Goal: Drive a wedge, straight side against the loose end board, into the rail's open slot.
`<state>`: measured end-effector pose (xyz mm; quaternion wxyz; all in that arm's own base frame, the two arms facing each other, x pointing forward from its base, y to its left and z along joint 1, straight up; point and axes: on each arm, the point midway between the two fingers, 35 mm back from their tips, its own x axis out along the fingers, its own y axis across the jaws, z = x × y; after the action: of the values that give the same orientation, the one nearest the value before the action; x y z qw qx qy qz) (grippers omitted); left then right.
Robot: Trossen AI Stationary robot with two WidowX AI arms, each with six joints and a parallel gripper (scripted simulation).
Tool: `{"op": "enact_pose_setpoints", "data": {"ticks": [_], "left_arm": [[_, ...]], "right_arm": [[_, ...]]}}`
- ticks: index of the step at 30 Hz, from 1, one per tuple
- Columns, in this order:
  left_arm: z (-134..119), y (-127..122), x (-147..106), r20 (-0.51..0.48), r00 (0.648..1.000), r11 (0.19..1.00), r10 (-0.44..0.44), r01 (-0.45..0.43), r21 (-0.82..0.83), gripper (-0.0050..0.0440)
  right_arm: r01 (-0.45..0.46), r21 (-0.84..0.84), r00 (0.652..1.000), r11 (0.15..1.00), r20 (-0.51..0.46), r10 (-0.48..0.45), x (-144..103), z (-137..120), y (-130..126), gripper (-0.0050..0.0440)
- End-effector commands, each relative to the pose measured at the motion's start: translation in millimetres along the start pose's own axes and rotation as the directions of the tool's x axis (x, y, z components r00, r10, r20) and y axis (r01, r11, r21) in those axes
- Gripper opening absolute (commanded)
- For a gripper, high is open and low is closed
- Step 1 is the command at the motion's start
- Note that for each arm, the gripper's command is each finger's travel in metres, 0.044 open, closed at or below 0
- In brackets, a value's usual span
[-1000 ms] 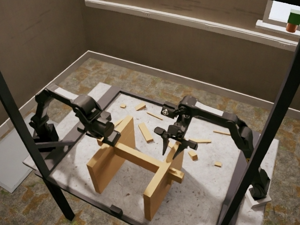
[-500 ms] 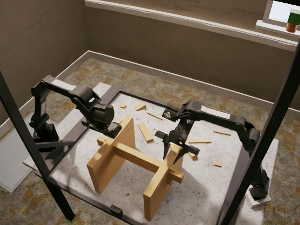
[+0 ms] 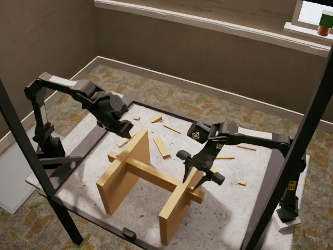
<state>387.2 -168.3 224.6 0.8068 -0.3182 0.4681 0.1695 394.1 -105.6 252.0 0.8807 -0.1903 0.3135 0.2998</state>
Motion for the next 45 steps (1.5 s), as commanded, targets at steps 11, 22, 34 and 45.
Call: {"op": "enact_pose_setpoints", "data": {"ticks": [11, 22, 34, 45], "left_arm": [[52.5, 22.4, -36.8, 0.166, 0.943, 0.948, -0.29, 0.259, 0.184, 0.0207], [79.4, 47.9, -61.7, 0.317, 0.847, 0.881, -0.427, 0.31, 0.358, 0.0207], [96.4, 79.5, -88.8, 0.471, 0.706, 0.809, -0.529, 0.252, 0.531, 0.0207], [101.7, 115.7, -117.9, 0.609, 0.524, 0.747, -0.595, 0.081, 0.66, 0.0207]], "right_arm": [[0.262, 0.026, 0.964, 0.965, 0.04, -0.262, -3.9, 35.2, 30.6, 0.0204], [0.405, 0.116, 0.898, 0.907, 0.138, -0.418, -10.9, 53.9, 53.1, 0.0204], [0.485, 0.264, 0.791, 0.834, 0.274, -0.547, -25.1, 67.9, 79.1, 0.0204], [0.459, 0.453, 0.64, 0.764, 0.427, -0.638, -47.0, 74.6, 109.2, 0.0204]]}}
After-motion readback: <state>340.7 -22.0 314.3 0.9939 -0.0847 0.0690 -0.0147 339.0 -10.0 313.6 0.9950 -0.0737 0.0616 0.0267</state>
